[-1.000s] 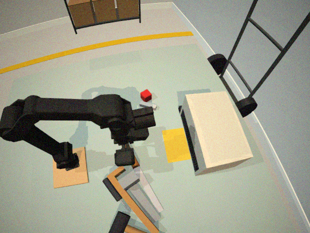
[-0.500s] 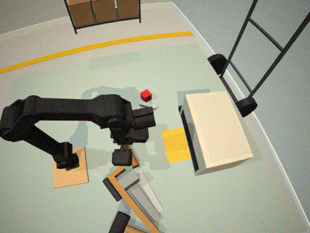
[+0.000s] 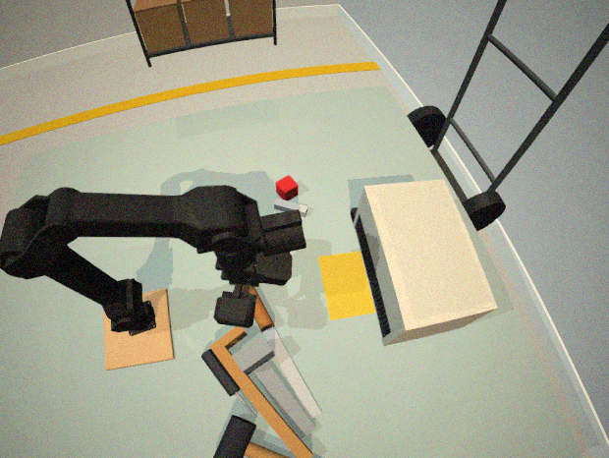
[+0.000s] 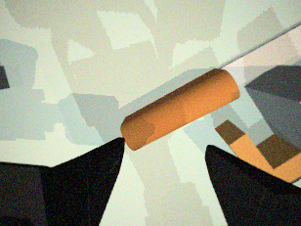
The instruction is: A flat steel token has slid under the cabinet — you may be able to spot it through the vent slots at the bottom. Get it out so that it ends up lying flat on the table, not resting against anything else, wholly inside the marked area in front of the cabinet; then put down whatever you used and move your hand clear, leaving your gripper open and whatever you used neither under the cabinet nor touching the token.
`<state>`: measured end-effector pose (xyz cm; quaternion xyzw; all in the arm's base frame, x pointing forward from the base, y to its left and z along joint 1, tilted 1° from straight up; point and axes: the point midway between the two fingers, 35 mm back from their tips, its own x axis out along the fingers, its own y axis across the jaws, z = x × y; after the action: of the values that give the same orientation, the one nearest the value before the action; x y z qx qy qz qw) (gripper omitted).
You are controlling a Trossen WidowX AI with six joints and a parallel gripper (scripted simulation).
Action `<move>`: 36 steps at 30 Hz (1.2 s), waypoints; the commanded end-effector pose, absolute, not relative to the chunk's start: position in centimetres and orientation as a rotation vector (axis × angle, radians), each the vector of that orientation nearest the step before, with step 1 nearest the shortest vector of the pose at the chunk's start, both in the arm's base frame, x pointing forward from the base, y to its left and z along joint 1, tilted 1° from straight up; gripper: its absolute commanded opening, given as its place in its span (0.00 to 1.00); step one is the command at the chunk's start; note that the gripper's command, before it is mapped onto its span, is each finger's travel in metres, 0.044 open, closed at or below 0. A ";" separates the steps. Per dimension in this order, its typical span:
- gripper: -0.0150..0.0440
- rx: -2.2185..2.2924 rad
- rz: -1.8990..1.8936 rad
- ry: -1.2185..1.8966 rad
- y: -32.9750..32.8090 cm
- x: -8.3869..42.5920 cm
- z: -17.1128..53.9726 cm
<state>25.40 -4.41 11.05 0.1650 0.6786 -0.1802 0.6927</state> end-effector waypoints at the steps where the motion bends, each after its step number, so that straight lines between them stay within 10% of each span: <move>1: 0.71 0.402 -0.427 1.512 -4.3 25.4 11.1; 36: 0.71 0.618 -0.639 1.456 -4.4 25.4 11.1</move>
<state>25.41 -4.48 11.05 0.2617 0.6462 -0.2748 0.6622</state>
